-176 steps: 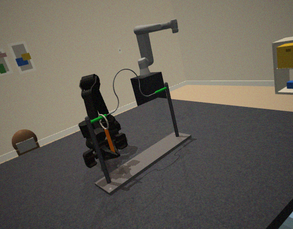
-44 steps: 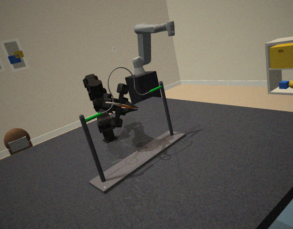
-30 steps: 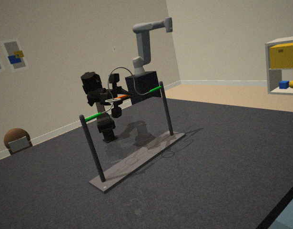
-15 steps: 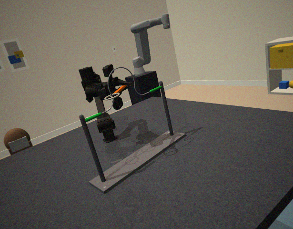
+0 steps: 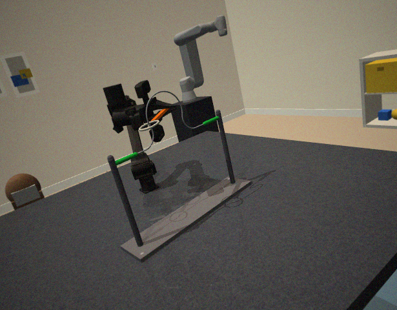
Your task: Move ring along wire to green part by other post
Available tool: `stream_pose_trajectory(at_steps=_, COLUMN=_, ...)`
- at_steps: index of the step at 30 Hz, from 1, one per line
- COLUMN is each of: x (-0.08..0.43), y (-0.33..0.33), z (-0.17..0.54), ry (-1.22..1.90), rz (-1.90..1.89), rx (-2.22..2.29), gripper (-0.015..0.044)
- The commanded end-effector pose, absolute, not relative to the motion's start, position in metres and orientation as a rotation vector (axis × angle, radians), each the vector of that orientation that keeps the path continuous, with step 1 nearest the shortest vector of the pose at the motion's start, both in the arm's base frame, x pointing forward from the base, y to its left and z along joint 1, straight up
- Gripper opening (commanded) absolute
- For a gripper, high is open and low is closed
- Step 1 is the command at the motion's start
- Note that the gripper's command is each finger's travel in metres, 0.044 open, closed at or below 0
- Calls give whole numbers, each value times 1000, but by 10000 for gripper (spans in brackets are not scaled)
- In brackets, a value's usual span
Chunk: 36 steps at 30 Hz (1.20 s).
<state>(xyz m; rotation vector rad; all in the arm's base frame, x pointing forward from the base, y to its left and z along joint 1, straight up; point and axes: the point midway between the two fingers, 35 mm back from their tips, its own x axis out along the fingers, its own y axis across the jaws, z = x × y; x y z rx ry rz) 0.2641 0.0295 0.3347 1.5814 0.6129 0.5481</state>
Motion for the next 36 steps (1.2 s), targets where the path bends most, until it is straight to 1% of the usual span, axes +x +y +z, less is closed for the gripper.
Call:
stream_pose_trajectory(at_steps=1, x=264, y=29, z=337, ry=617, rz=544, rx=1557, gripper=-150)
stream_pose_trajectory(at_steps=36, x=265, y=26, z=316, ry=656, rz=365, rx=1047, gripper=-150)
